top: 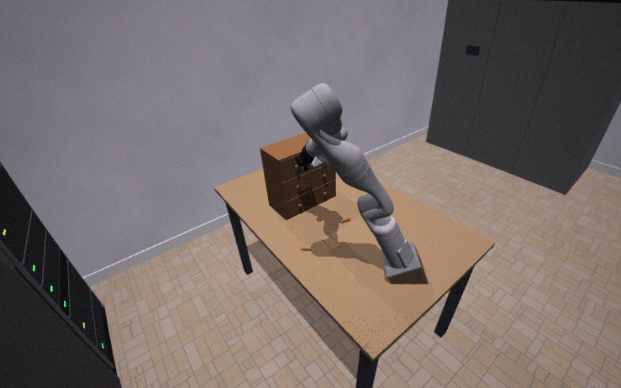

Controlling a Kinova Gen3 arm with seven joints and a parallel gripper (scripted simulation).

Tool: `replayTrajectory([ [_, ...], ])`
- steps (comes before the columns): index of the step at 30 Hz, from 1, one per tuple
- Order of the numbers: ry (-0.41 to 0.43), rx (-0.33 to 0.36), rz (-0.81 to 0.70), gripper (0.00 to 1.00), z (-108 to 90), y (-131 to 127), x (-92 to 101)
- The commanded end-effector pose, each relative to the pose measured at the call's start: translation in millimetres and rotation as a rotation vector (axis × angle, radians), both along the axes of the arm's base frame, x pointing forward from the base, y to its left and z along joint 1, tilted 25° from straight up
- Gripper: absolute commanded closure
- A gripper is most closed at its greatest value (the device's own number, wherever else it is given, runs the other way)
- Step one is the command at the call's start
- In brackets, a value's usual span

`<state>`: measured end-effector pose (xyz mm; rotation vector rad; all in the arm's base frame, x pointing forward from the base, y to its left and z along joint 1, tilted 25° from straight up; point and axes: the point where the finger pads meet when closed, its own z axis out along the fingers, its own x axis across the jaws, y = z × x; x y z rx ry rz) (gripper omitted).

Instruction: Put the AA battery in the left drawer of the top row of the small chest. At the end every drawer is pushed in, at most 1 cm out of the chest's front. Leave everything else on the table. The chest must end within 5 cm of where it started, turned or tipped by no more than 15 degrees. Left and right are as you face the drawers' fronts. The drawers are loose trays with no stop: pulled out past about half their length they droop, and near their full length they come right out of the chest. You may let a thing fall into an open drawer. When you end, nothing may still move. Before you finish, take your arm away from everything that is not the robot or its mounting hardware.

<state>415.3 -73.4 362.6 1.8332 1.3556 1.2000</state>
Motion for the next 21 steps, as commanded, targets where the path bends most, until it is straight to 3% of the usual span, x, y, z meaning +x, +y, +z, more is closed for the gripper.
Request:
replayTrajectory([
  [1,-0.001,-0.007,0.002,0.33,0.8,-2,0.7],
  [21,-0.002,0.006,-0.012,0.33,5.9,-7,16.7],
])
